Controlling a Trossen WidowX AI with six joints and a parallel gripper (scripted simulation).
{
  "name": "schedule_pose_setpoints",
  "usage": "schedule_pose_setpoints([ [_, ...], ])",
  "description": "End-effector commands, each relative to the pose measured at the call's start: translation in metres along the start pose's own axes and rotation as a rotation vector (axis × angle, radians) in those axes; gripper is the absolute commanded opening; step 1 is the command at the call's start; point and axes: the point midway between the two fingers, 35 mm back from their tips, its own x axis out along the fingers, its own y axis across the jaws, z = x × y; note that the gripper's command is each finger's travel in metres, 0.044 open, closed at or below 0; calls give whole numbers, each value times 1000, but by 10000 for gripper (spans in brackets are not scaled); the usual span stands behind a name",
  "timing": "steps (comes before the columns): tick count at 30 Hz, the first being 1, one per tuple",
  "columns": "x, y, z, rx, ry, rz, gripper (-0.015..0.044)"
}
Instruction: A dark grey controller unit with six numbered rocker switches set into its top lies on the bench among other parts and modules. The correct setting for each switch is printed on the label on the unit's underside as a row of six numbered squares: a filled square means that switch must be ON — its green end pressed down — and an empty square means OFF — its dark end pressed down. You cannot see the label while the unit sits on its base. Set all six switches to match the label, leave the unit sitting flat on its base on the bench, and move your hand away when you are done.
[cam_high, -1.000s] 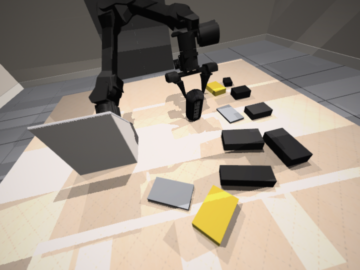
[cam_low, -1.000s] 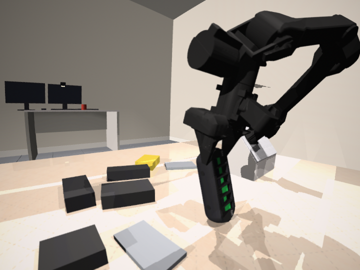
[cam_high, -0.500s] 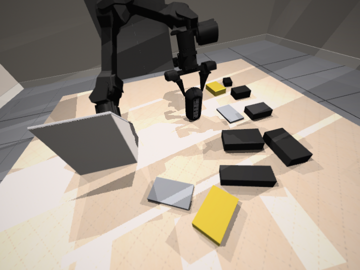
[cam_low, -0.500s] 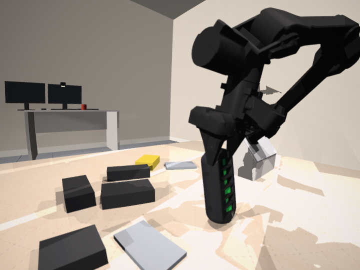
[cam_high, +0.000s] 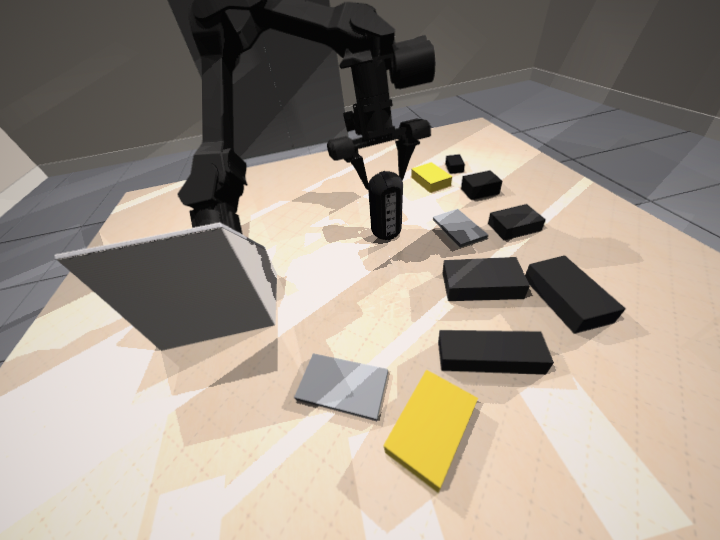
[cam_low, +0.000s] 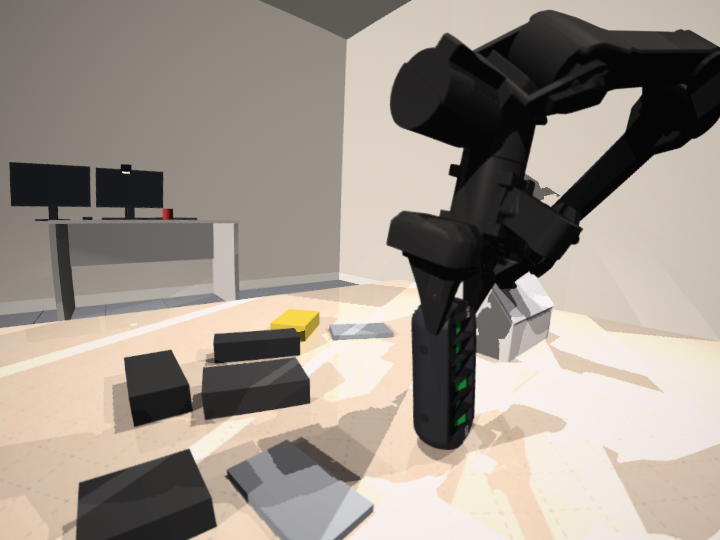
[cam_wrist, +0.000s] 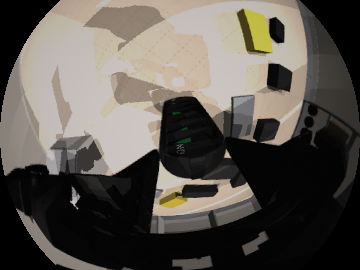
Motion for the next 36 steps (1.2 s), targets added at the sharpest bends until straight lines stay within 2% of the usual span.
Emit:
schedule_pose_setpoints([
  [1, 1, 0, 8, -3, -25, 3, 338],
  [36, -2, 0, 34, -3, -107, 2, 338],
])
